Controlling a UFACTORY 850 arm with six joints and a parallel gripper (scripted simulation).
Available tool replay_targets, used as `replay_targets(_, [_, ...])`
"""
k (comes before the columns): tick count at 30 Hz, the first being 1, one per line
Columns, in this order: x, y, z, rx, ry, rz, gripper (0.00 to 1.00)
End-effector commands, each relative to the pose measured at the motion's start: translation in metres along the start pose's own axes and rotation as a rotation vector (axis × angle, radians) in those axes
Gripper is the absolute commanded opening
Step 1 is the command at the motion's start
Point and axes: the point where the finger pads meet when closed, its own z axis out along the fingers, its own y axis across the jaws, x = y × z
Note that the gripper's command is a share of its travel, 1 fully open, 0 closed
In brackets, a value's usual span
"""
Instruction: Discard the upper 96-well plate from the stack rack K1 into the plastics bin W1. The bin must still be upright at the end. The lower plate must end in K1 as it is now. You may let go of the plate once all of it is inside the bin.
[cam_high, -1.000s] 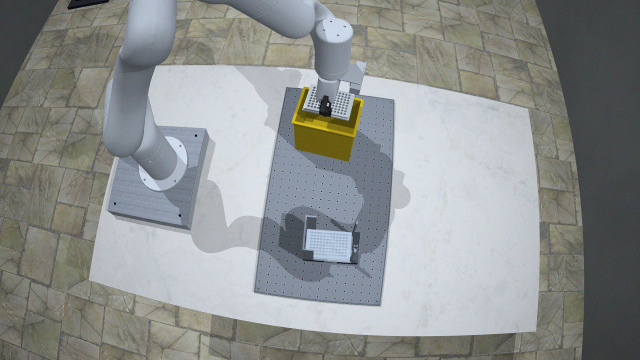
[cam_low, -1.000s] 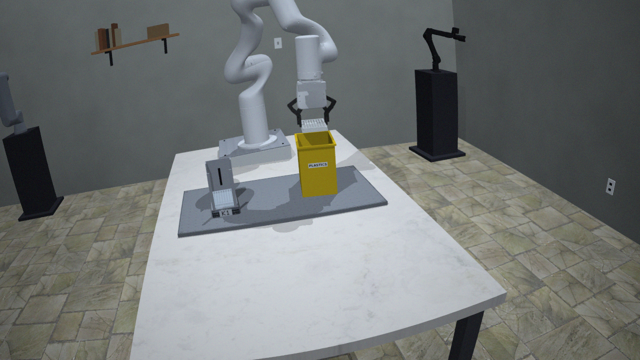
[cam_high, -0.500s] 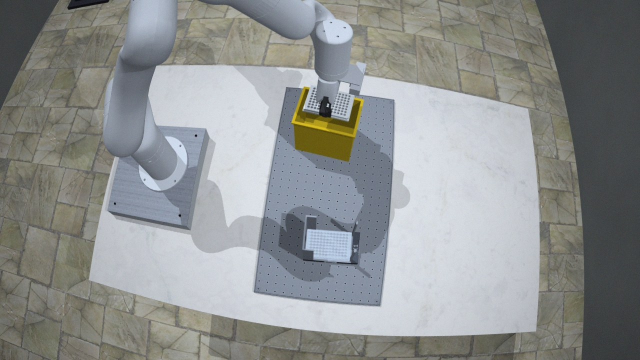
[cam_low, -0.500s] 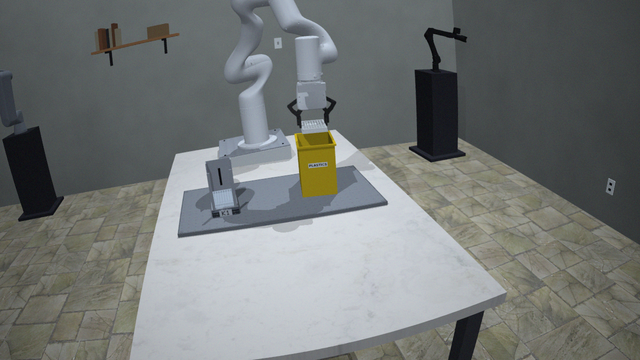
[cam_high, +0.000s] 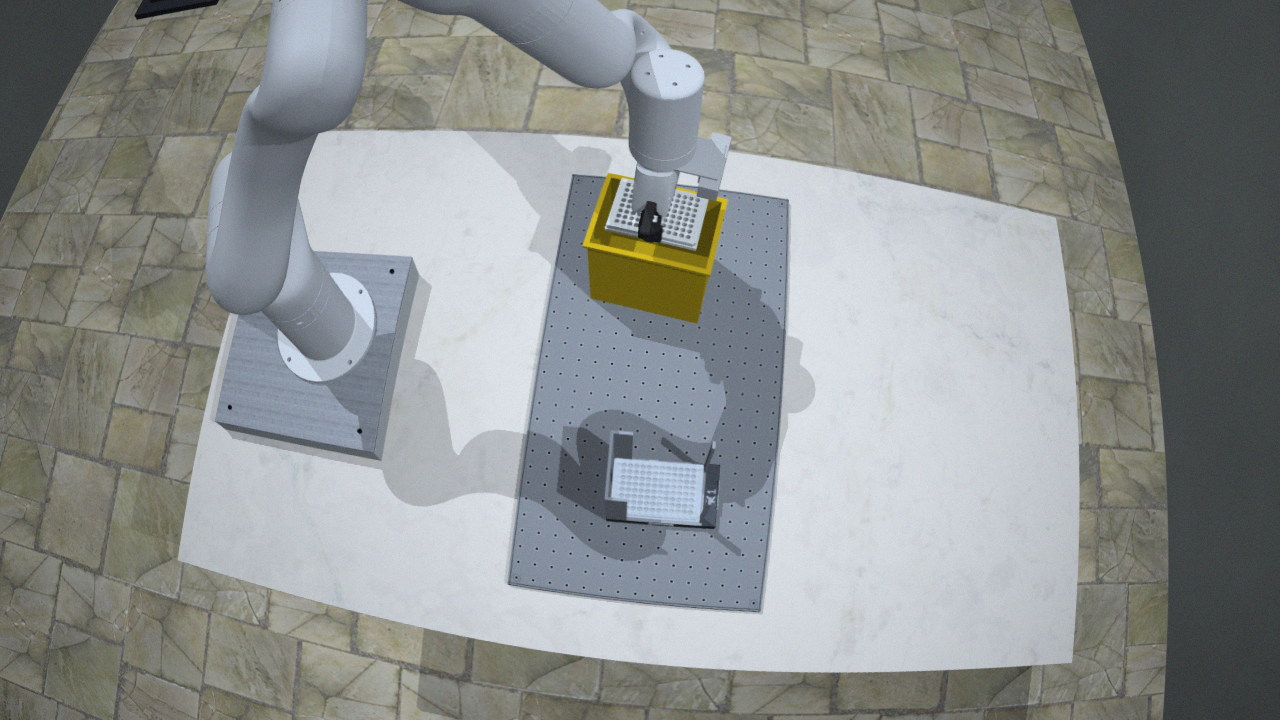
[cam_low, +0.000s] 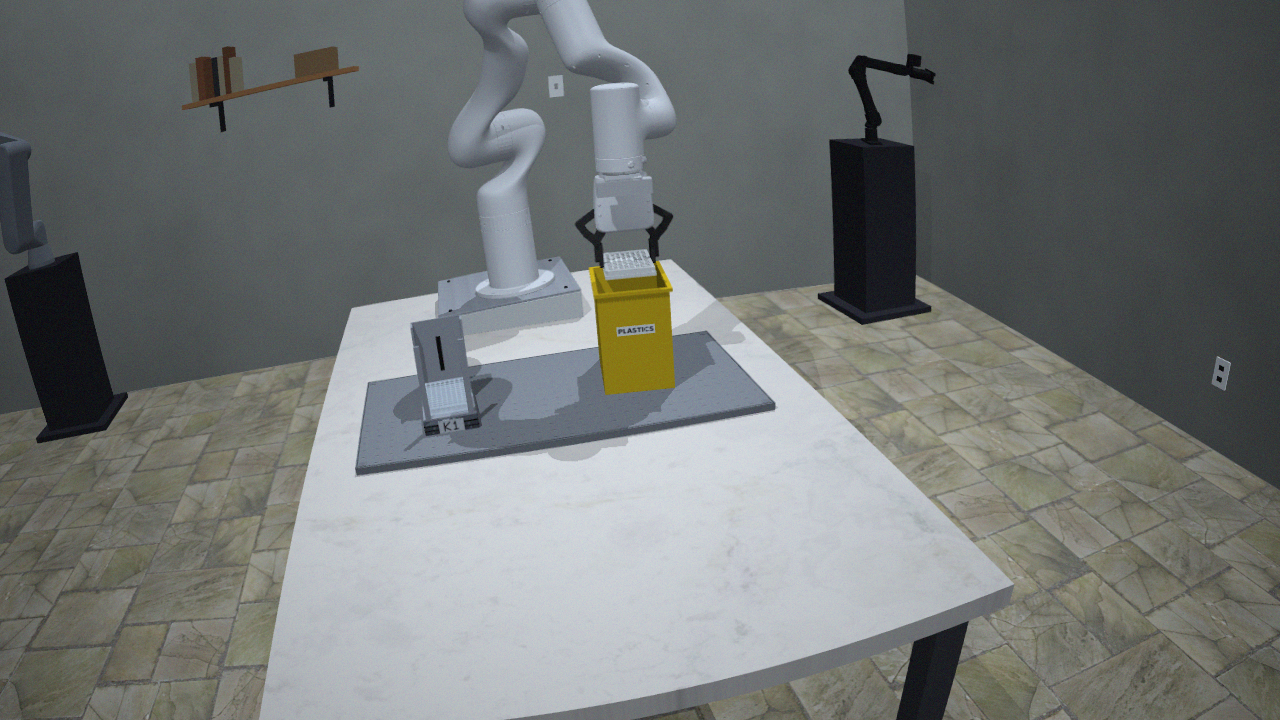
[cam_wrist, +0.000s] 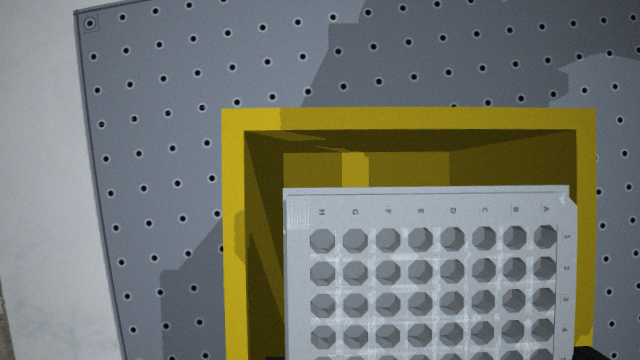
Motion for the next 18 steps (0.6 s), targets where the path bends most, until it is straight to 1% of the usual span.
replay_targets(1, [0.001, 0.0, 0.007, 0.001, 0.002, 0.0, 0.0])
replay_targets(15, [0.001, 0.0, 0.028, 0.001, 0.002, 0.0, 0.0])
replay_targets(18, [0.001, 0.0, 0.029, 0.001, 0.002, 0.0, 0.0])
